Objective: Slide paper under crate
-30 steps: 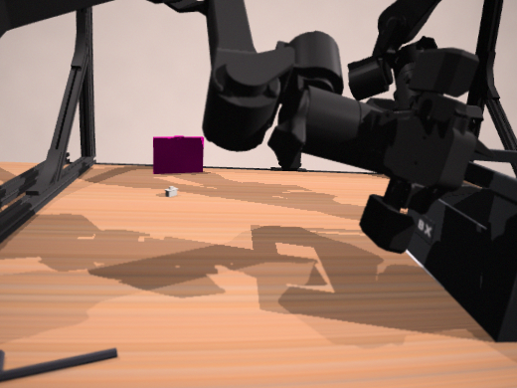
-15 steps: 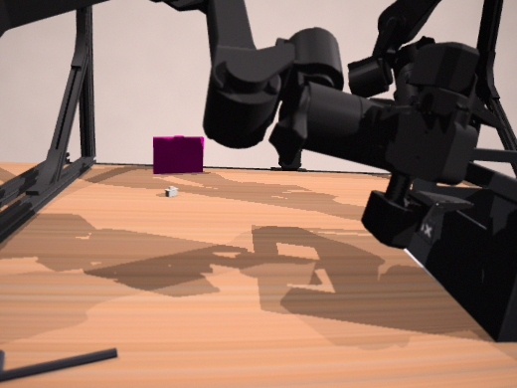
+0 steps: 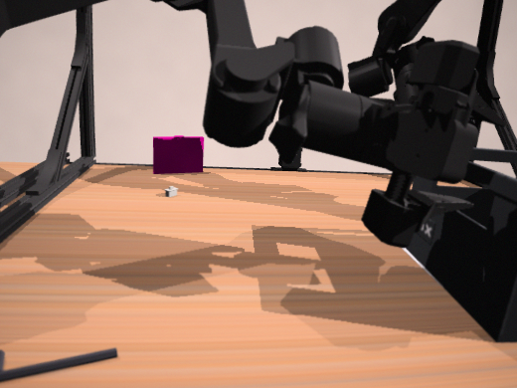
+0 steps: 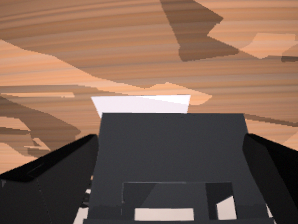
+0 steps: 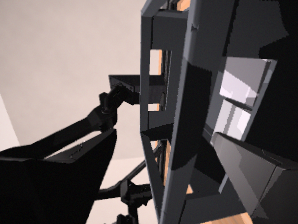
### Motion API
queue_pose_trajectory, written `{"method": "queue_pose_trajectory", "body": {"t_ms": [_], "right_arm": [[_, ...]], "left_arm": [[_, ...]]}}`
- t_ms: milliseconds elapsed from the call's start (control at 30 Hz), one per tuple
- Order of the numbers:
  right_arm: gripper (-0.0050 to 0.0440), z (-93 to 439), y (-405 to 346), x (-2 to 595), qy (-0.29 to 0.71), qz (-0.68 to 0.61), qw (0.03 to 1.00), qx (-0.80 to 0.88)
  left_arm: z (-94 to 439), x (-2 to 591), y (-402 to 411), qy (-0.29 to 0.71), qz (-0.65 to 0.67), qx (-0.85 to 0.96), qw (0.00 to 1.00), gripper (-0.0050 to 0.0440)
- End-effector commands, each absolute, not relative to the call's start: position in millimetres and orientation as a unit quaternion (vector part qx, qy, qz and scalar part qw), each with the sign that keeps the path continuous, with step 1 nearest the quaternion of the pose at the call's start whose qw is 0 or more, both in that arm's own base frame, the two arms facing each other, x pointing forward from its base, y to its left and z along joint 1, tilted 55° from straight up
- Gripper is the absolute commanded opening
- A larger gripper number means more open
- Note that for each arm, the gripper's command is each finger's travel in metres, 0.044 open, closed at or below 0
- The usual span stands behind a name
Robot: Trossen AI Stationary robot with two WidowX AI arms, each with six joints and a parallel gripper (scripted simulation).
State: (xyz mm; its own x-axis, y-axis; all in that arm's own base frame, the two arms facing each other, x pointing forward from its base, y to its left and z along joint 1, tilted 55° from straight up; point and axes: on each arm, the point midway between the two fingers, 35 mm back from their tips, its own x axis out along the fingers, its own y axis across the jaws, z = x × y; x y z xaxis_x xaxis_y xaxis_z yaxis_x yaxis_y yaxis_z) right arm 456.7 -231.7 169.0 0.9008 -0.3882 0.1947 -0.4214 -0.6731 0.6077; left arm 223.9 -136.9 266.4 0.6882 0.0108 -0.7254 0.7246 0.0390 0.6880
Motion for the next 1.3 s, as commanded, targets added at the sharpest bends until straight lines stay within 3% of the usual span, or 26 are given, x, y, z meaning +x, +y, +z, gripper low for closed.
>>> {"method": "queue_pose_trajectory", "body": {"t_ms": [0,967,1267], "right_arm": [[0.0400,166.9,-227.0,451.0,-0.214,0.022,0.338,0.916],[0.0400,174.9,-206.8,362.0,-0.215,0.027,0.345,0.913],[0.0400,171.3,-209.4,376.8,-0.212,0.024,0.345,0.914]], "left_arm": [[266.4,223.9,-136.6,0.289,-0.269,0.639,0.660,0.0400],[266.4,223.9,-136.6,0.289,-0.269,0.639,0.660,0.0400],[266.4,223.9,-136.6,0.289,-0.269,0.639,0.660,0.0400]]}}
